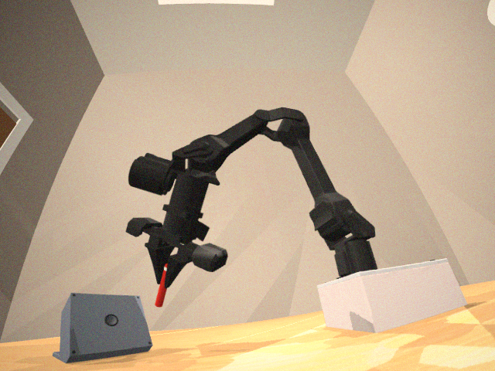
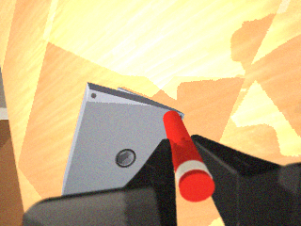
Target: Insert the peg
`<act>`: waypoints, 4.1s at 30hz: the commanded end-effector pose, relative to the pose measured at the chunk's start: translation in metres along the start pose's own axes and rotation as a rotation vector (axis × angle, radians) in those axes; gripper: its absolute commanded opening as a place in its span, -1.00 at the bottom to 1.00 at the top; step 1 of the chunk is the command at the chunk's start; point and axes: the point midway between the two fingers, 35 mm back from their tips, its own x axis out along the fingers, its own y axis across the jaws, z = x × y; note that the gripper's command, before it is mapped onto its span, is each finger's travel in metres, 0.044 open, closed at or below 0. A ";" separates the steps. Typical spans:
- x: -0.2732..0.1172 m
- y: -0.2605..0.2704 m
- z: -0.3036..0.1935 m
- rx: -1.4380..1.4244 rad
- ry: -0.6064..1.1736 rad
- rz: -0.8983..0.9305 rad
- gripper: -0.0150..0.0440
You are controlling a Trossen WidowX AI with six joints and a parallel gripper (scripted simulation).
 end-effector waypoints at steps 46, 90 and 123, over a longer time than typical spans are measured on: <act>-0.029 0.000 -0.048 -0.240 -0.069 0.267 -0.49; 0.015 0.018 -0.057 -0.268 -0.087 0.340 -0.49; 0.032 0.023 -0.055 -0.261 -0.089 0.340 -0.49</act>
